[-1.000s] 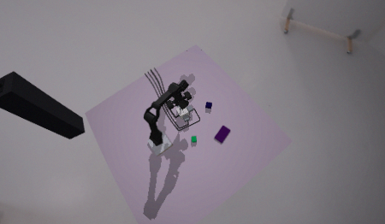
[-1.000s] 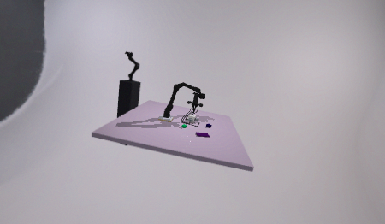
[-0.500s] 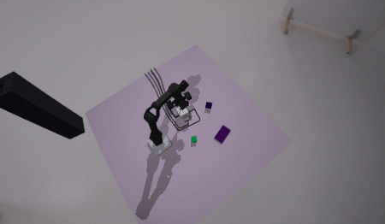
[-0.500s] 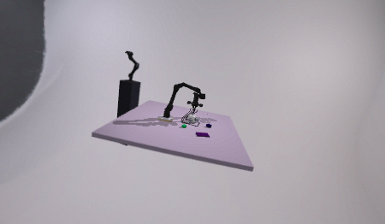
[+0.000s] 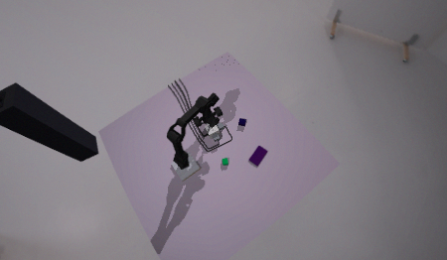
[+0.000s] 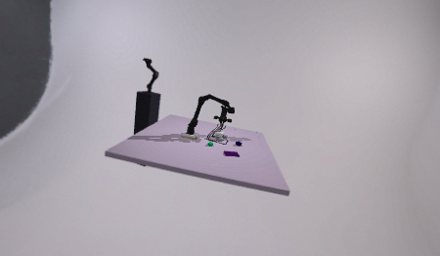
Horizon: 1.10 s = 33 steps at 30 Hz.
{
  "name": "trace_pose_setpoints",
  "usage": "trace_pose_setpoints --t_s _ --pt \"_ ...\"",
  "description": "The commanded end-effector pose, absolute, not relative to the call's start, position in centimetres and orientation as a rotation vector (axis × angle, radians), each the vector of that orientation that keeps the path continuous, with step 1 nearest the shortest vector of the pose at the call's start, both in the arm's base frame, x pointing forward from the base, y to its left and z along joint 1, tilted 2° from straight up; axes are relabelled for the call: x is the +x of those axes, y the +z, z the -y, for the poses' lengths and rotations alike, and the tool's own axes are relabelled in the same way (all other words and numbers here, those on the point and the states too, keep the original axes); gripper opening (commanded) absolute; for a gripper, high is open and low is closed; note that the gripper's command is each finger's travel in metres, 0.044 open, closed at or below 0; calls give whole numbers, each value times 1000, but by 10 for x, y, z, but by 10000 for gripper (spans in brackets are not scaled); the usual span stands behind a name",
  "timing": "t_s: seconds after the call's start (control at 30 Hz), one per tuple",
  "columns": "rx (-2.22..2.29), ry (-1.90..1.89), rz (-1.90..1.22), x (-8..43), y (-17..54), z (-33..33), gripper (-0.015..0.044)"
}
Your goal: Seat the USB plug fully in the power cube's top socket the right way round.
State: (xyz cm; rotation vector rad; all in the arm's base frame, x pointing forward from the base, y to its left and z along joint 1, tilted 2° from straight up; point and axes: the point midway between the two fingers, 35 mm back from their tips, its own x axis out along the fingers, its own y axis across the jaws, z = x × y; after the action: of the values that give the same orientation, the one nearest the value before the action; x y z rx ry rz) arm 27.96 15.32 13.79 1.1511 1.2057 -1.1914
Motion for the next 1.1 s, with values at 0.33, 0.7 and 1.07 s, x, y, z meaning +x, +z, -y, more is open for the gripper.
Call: trace_pose_setpoints --t_s 0.33,0.7,1.07 --pt "1151 -1205 -1194 279 134 -151 0" --pt "1151 -1211 -1189 279 133 -151 0" --pt "1151 -1216 -1183 279 132 -150 0"
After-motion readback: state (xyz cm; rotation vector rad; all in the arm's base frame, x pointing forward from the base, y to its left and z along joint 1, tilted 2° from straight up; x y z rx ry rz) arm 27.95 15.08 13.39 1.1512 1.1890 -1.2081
